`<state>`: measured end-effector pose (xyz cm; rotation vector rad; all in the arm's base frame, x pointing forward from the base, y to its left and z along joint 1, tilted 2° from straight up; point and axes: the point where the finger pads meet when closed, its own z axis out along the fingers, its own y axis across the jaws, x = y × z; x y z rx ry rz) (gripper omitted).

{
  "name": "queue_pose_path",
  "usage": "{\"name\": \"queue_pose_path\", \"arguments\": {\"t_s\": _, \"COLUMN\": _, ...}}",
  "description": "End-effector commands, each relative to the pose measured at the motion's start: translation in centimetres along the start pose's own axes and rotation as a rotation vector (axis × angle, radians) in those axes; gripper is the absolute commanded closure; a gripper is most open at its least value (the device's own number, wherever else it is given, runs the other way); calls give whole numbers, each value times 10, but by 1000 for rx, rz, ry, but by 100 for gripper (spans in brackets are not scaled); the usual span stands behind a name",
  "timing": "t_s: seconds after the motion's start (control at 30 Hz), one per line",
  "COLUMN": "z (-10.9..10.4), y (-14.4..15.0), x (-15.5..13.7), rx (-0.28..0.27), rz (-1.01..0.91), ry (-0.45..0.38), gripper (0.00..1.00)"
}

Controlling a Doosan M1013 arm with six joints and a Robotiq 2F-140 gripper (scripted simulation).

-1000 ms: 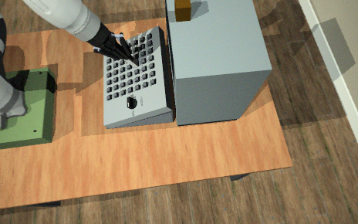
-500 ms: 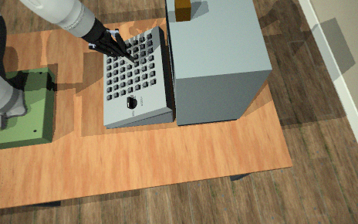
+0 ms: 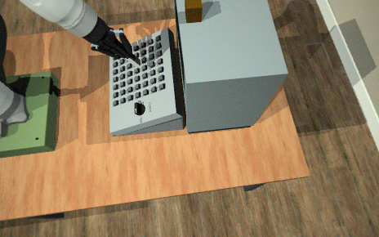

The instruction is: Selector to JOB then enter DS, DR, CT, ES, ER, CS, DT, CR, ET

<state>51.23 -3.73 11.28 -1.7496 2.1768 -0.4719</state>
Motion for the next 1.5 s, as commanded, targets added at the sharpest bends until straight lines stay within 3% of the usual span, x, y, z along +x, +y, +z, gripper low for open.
{"name": "queue_pose_path", "arguments": {"t_s": 0.0, "z": 0, "y": -1, "x": -1, "rx": 0, "rz": 0, "ry": 0, "gripper": 100}}
{"name": "queue_pose_path", "arguments": {"t_s": 0.13, "z": 0, "y": -4, "x": -7, "rx": 0, "rz": 0, "ry": 0, "gripper": 100}}
{"name": "queue_pose_path", "arguments": {"t_s": 0.43, "z": 0, "y": -33, "x": -67, "rx": 0, "rz": 0, "ry": 0, "gripper": 100}}
{"name": "queue_pose_path", "arguments": {"t_s": 1.47, "z": 22, "y": -34, "x": -68, "rx": 0, "rz": 0, "ry": 0, "gripper": 100}}
